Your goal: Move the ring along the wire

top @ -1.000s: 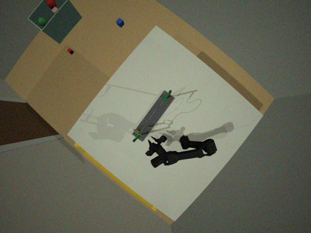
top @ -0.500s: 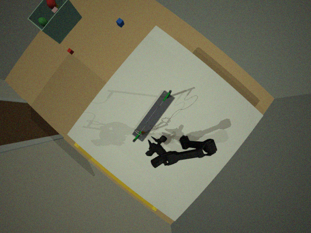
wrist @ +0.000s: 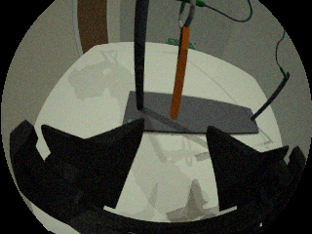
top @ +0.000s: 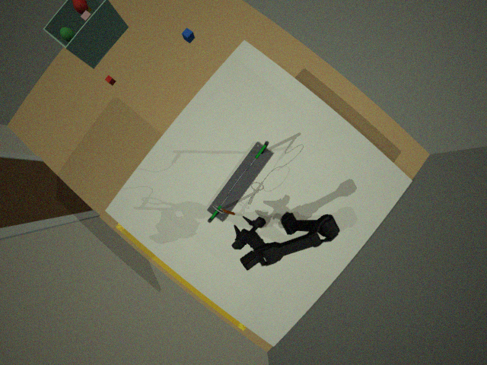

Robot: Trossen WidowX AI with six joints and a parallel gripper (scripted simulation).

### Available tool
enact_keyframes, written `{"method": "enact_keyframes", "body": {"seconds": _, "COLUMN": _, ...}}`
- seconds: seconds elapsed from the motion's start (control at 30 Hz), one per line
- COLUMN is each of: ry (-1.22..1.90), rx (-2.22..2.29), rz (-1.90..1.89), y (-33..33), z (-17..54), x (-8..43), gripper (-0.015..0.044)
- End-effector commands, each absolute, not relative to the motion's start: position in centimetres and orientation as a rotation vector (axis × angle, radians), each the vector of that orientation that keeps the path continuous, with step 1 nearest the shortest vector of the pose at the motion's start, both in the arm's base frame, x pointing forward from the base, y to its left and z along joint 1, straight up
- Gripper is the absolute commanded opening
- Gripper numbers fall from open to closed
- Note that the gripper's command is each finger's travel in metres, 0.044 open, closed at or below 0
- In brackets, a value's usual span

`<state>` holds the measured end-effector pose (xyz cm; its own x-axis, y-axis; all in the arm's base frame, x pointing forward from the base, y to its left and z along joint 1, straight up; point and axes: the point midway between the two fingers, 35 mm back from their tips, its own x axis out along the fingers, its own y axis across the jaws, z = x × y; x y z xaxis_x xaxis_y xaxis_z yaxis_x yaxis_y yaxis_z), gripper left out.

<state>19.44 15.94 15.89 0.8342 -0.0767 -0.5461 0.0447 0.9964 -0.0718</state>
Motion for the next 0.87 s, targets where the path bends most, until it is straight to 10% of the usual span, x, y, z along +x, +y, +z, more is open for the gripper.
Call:
{"method": "enact_keyframes", "body": {"seconds": 0.0, "ry": 0.561, "rx": -0.037, "rz": -0.06, "y": 15.88, "z": 17.58, "x": 18.08, "gripper": 0.0396}}
{"method": "enact_keyframes", "body": {"seconds": 0.83, "ry": 0.561, "rx": -0.037, "rz": -0.06, "y": 15.88, "z": 17.58, "x": 18.08, "gripper": 0.044}}
